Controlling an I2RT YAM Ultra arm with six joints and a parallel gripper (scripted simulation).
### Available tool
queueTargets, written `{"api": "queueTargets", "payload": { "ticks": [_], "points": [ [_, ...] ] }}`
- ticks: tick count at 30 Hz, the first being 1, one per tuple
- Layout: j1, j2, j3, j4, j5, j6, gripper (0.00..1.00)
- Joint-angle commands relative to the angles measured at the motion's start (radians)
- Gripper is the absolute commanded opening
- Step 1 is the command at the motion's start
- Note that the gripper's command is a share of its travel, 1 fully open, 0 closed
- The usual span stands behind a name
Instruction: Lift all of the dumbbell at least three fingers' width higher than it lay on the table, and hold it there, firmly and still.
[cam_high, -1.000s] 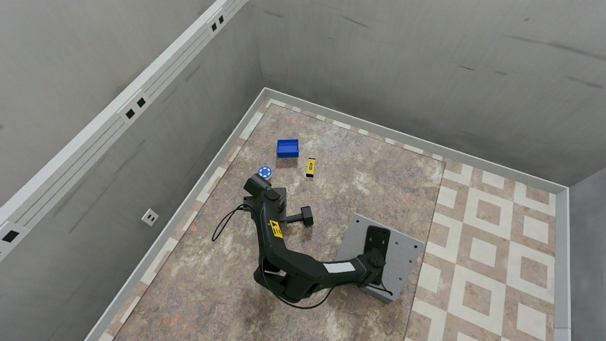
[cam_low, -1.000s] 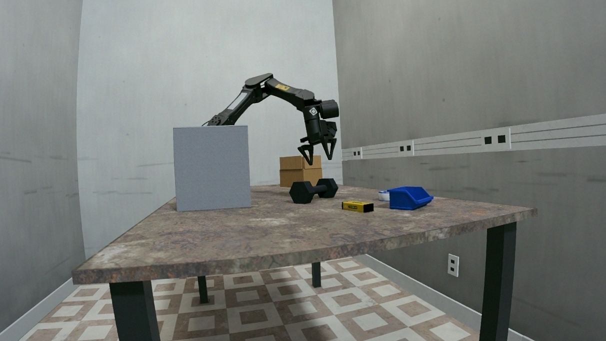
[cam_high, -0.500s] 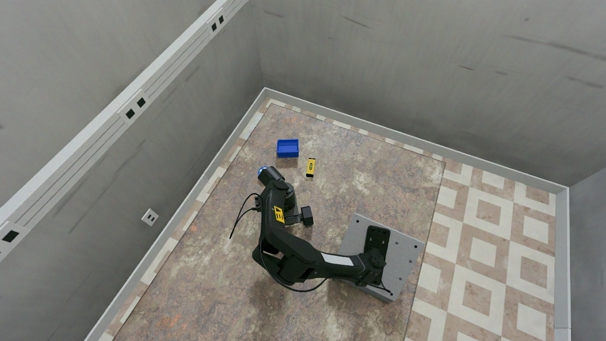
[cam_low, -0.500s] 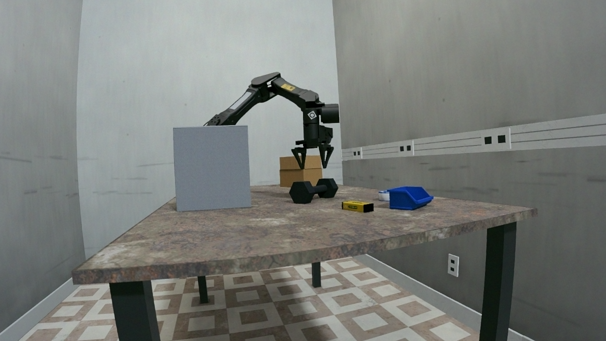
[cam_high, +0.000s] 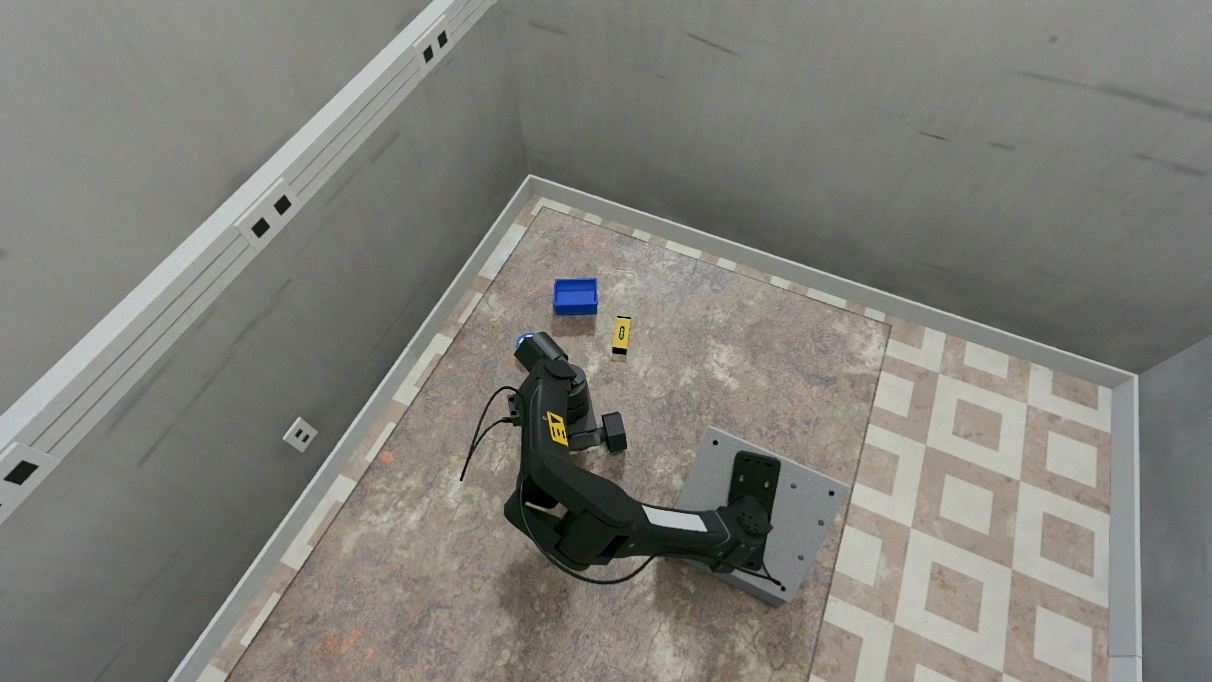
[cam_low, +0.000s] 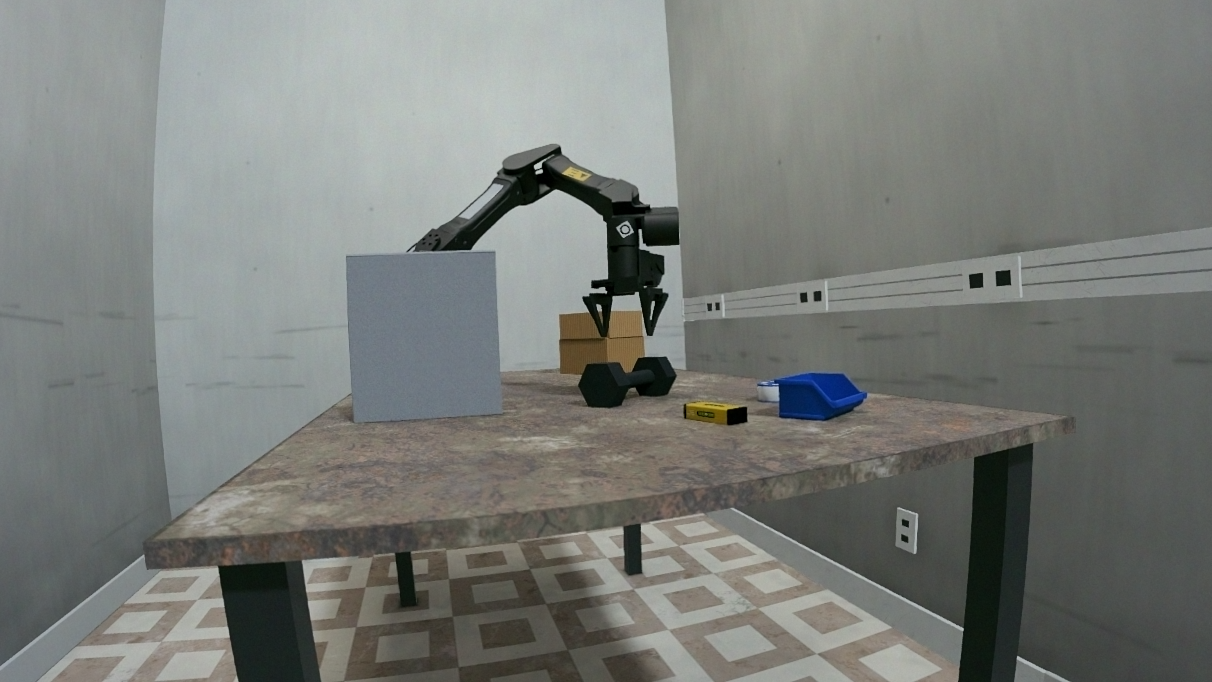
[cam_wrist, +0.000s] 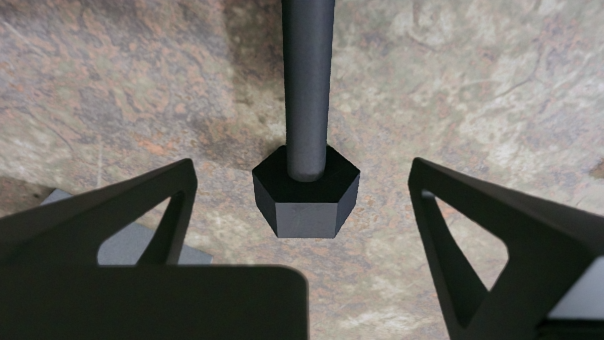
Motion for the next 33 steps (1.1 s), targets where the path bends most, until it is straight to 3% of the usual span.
{"api": "queueTargets", "payload": {
  "ticks": [1,7,17,33],
  "points": [
    [-0.026,0.01,0.031,-0.015,-0.02,0.003,1.0],
    [0.004,0.018,-0.019,0.029,-0.022,0.019,1.0],
    [0.013,0.033,-0.041,0.094,-0.031,0.055,1.0],
    [0.106,0.087,-0.089,0.255,-0.048,0.15,1.0]
  ]
}}
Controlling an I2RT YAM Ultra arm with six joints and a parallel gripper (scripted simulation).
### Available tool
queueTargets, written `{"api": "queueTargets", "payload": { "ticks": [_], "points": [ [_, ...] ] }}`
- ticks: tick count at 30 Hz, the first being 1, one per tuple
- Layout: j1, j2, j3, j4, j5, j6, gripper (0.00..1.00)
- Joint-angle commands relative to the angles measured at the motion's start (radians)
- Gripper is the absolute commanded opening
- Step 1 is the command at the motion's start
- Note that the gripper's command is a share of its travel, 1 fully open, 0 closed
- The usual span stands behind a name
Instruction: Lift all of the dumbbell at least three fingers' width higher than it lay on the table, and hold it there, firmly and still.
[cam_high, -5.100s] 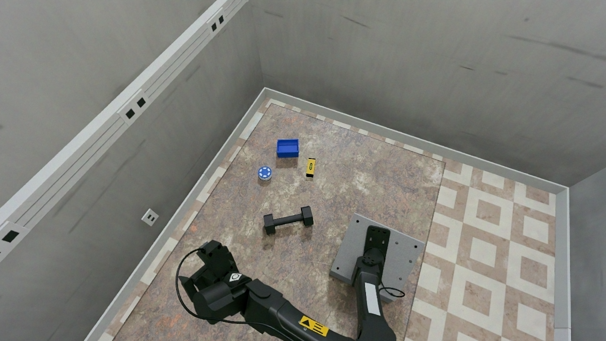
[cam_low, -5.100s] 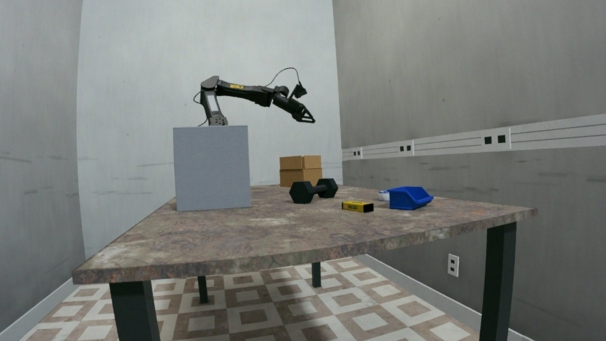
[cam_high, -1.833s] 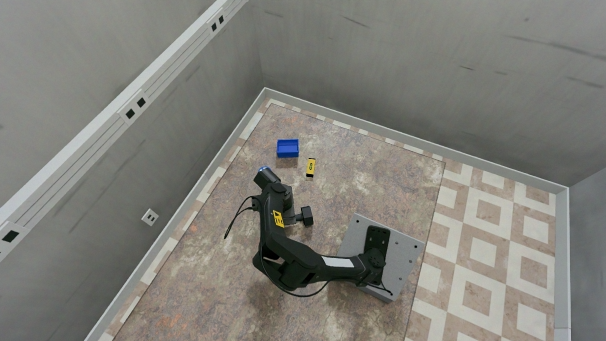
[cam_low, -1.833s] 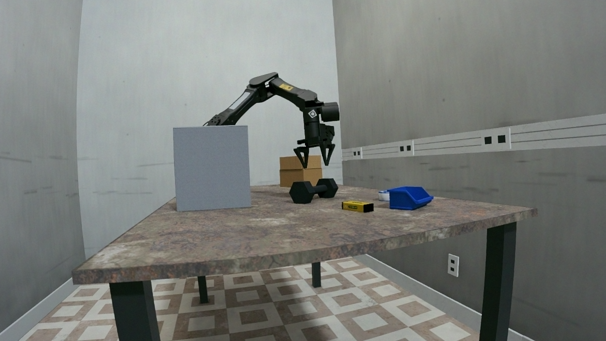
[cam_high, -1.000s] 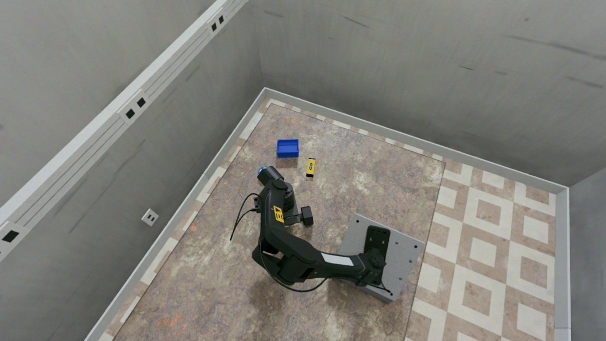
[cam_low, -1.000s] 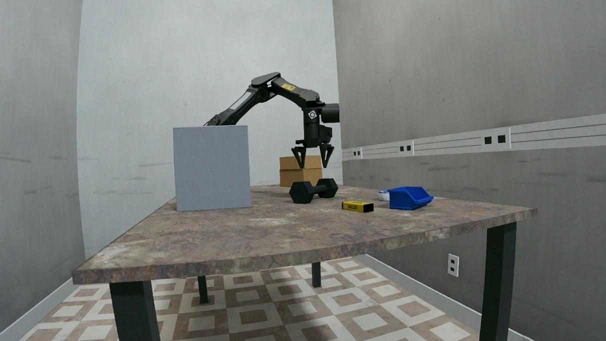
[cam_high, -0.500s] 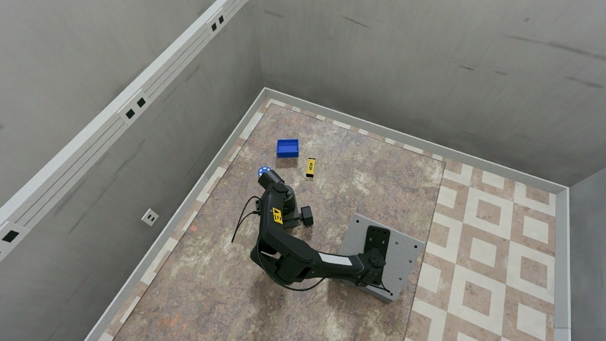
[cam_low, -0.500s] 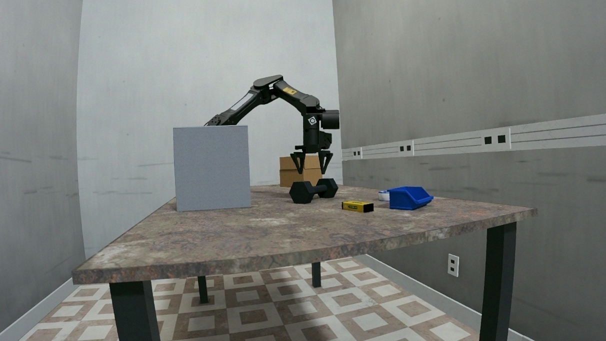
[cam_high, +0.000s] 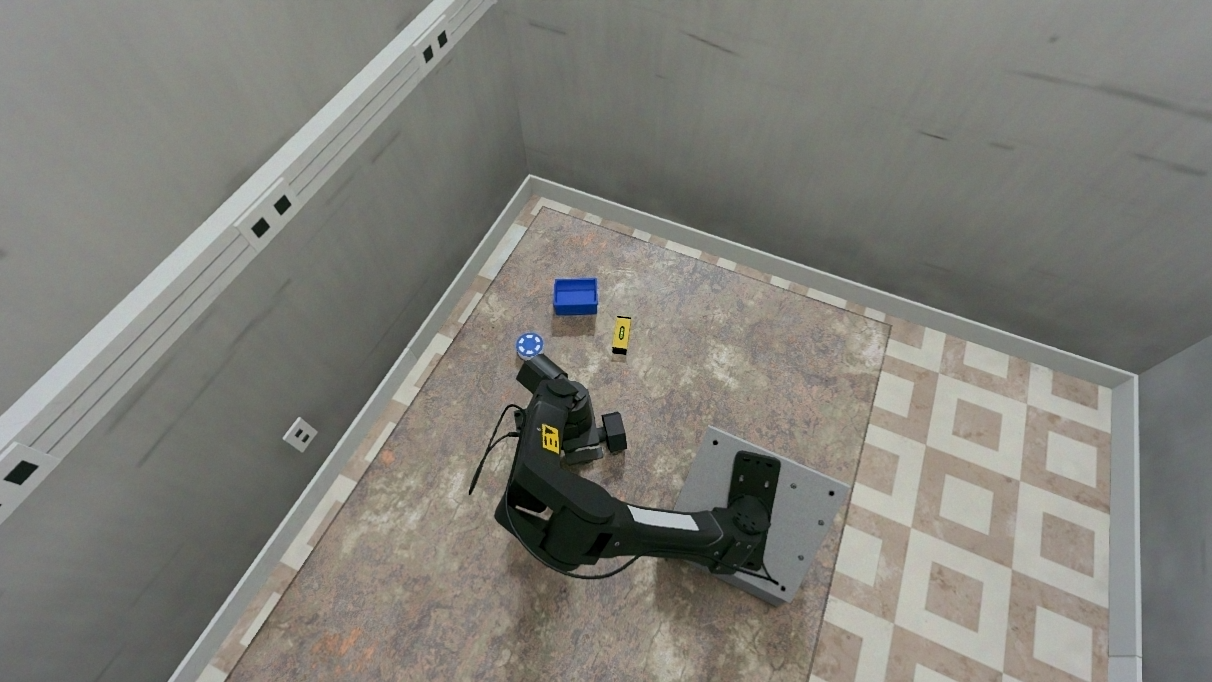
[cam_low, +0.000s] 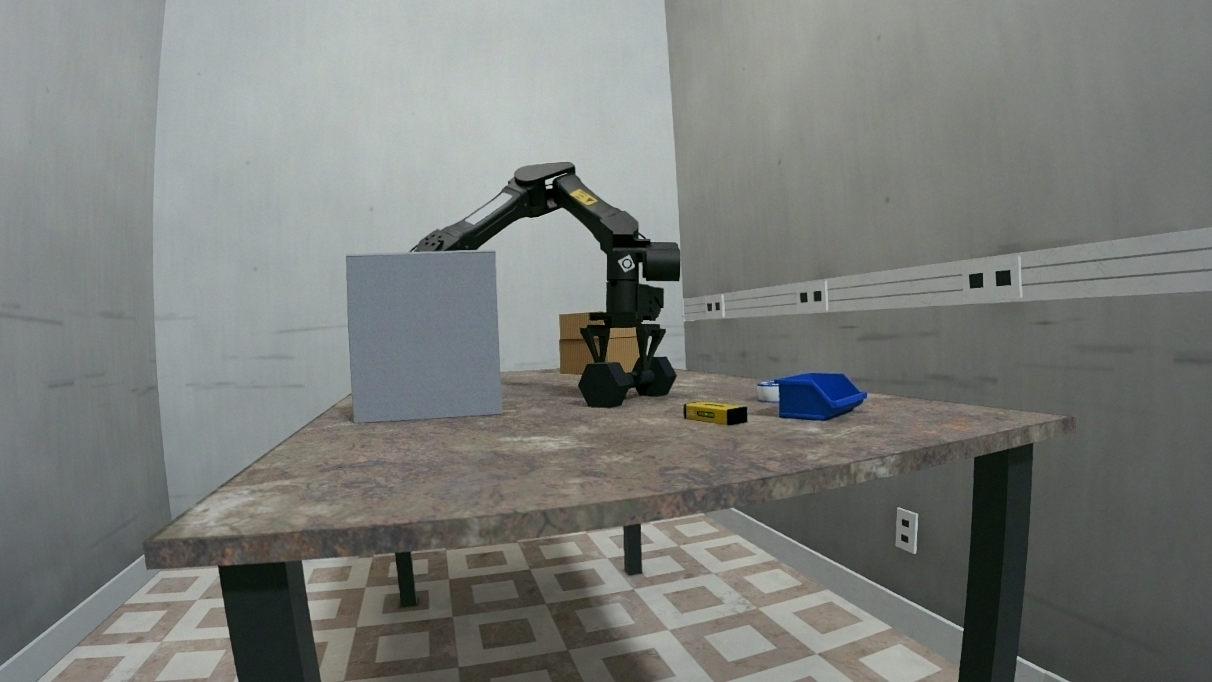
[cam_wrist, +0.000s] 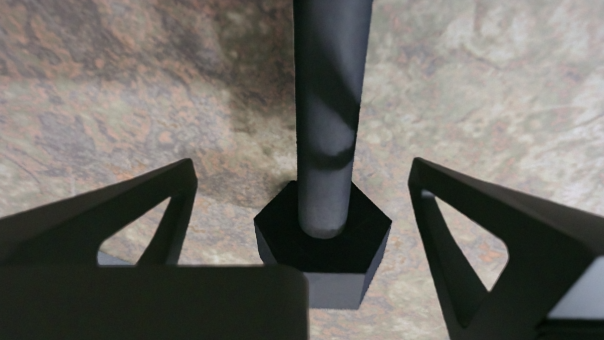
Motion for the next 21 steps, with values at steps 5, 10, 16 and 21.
{"api": "queueTargets", "payload": {
  "ticks": [5,10,16,21],
  "points": [
    [0.013,0.028,-0.028,0.109,-0.027,0.058,1.0],
    [0.019,0.044,-0.035,0.153,-0.03,0.086,1.0],
    [0.046,0.055,-0.042,0.184,-0.032,0.105,1.0],
    [0.032,0.056,-0.04,0.198,-0.032,0.115,1.0]
  ]
}}
